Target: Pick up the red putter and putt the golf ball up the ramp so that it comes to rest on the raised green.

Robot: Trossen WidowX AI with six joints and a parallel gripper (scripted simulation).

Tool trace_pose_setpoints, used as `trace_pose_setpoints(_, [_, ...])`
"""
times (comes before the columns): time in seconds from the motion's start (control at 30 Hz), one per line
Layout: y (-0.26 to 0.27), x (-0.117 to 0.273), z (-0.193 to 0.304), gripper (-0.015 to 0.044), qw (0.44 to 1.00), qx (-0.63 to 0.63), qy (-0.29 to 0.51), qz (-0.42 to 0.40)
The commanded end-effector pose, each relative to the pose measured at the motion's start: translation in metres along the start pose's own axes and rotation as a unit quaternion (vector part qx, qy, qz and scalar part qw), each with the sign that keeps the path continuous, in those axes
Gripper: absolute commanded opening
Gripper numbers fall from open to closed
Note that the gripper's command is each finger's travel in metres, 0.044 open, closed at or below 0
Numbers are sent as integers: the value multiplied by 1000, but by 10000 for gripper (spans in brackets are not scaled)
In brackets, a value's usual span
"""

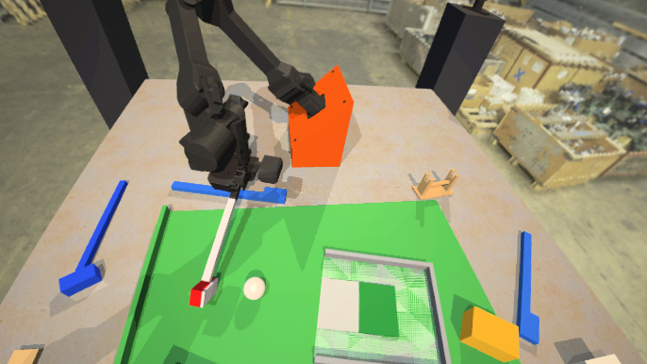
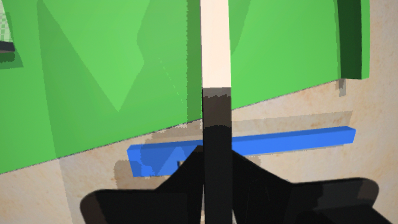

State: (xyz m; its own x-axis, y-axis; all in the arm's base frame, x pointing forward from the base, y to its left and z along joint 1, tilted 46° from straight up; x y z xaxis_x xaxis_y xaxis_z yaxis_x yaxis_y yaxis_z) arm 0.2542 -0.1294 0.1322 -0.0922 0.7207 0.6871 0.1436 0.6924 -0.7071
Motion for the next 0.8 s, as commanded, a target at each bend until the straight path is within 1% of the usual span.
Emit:
trace_pose_setpoints(0.0, [37, -1, -7, 0, 1000, 7, 1, -8])
trace_pose_setpoints(0.2, [113, 1, -6, 0, 1000, 7, -1, -8])
trace_pose_setpoints(0.27, [128, 2, -3, 0, 1000, 7, -3, -5])
trace_pose_setpoints(0.47, [130, 7, -3, 0, 1000, 7, -3, -6])
trace_pose_setpoints(0.77, [130, 54, -3, 0, 1000, 8, -2, -7])
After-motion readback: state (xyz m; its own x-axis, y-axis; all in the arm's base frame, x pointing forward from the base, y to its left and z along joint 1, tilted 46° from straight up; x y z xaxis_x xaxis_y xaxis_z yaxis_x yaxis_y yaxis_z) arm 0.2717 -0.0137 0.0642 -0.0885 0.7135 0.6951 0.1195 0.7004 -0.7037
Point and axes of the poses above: the point midway between the two fingers, 35 mm back from their tips, its own x axis back along the fingers, its own y axis across the jaws, z = x × y, the point moved 2 cm from there along x, back along the fingers, and after that the axes turned 3 degrees about x, right-handed, at the moved point
